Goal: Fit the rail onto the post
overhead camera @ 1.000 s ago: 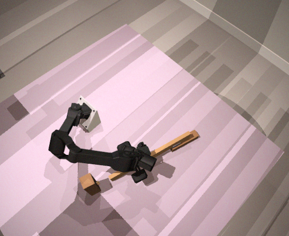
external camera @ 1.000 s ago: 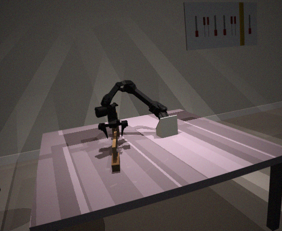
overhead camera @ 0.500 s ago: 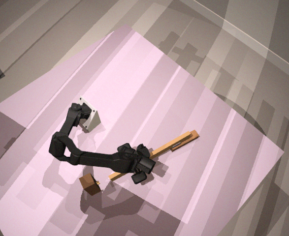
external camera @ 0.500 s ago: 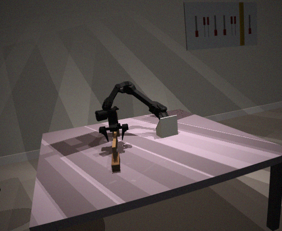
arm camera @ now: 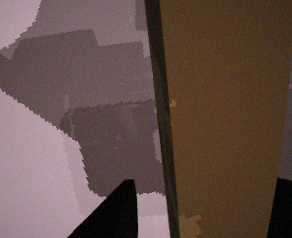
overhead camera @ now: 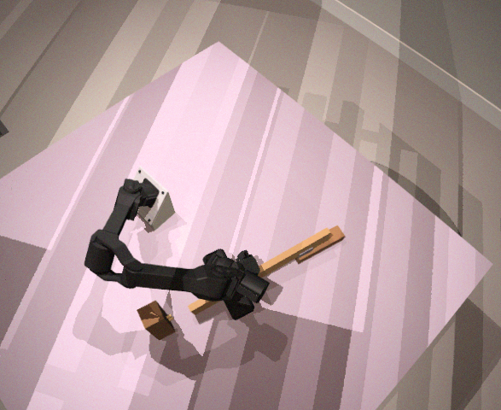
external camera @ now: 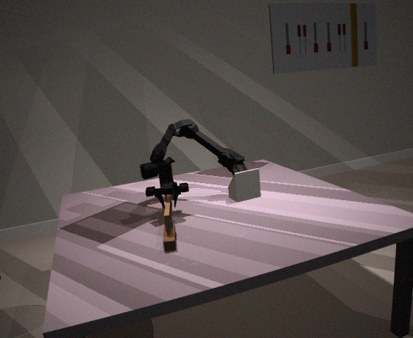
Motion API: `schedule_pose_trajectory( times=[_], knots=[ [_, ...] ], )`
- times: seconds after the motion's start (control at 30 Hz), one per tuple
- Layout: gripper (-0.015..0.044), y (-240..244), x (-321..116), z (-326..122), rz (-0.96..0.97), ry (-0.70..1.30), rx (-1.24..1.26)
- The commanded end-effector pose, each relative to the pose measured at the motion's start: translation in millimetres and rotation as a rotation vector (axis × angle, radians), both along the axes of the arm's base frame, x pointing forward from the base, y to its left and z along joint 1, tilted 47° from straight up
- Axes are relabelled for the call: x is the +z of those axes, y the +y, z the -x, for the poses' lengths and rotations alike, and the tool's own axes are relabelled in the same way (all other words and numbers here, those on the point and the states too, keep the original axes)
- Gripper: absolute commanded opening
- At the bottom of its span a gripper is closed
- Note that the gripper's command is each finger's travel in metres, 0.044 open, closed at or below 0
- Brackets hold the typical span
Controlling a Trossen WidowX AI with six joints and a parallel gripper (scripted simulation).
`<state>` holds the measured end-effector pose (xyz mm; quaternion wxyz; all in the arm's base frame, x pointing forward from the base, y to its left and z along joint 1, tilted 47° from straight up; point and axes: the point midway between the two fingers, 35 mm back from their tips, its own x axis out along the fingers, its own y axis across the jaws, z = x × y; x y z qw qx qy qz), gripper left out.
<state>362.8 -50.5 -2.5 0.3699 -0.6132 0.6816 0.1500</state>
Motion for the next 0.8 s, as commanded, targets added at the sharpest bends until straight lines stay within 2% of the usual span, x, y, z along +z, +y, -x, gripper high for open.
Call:
schedule_pose_trajectory(
  times=[0.0,0.07,0.3,0.33,0.77],
  knots=[
    [0.0125,-0.2,-0.2,0.2,0.004,0.004,0.005],
    [0.0073,-0.2,-0.2,0.2,0.004,0.004,0.005],
    [0.0026,-0.2,-0.2,0.2,0.004,0.004,0.005],
    [0.0,-0.2,-0.2,0.2,0.004,0.004,0.005],
    [0.0,0.5,0.2,0.2,0.003,0.004,0.005]
  ],
)
